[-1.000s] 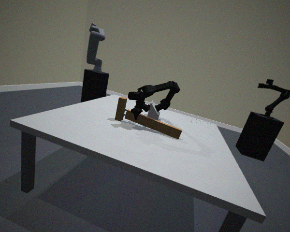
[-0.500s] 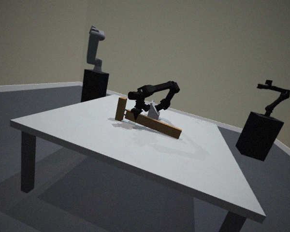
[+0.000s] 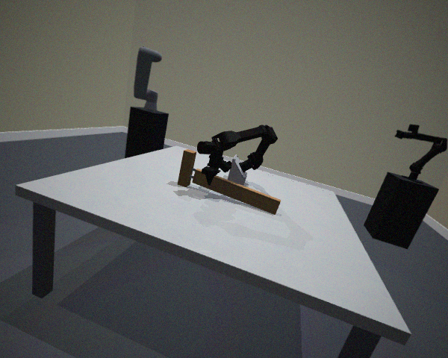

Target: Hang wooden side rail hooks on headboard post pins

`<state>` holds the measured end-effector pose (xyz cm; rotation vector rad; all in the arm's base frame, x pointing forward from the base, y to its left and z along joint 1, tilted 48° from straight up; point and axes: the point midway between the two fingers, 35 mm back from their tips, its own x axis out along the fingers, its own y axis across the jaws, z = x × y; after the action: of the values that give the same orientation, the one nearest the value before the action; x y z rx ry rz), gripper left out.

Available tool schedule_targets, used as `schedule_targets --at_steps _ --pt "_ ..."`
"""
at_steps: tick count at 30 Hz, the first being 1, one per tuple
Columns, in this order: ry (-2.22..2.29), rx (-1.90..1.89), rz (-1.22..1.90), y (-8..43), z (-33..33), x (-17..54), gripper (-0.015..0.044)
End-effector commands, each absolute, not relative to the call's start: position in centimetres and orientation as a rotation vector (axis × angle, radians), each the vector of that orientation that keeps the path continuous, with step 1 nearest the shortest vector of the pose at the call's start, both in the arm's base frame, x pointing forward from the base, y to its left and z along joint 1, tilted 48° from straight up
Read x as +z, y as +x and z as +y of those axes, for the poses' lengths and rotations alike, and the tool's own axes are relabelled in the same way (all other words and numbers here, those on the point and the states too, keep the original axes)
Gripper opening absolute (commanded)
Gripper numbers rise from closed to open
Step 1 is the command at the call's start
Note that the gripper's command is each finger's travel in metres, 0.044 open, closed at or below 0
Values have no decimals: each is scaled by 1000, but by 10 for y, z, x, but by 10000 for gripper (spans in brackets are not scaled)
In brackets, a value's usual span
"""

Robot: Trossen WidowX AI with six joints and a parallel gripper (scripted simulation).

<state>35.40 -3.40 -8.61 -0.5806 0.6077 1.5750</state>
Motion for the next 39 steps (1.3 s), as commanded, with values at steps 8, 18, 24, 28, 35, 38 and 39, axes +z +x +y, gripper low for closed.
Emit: schedule_targets --at_steps 8,18,24,28,35,38,39 --pt "-583 1566 611 353 -40 -86 0" --pt "-583 1566 610 354 -40 -88 0" --pt "-583 1566 610 354 -40 -88 0" --pt "-584 1566 611 354 -41 -88 0" --pt "-584 1566 611 354 -42 -88 0" --pt "-584 1566 611 353 -42 -89 0" --pt "-584 1566 611 353 -42 -89 0"
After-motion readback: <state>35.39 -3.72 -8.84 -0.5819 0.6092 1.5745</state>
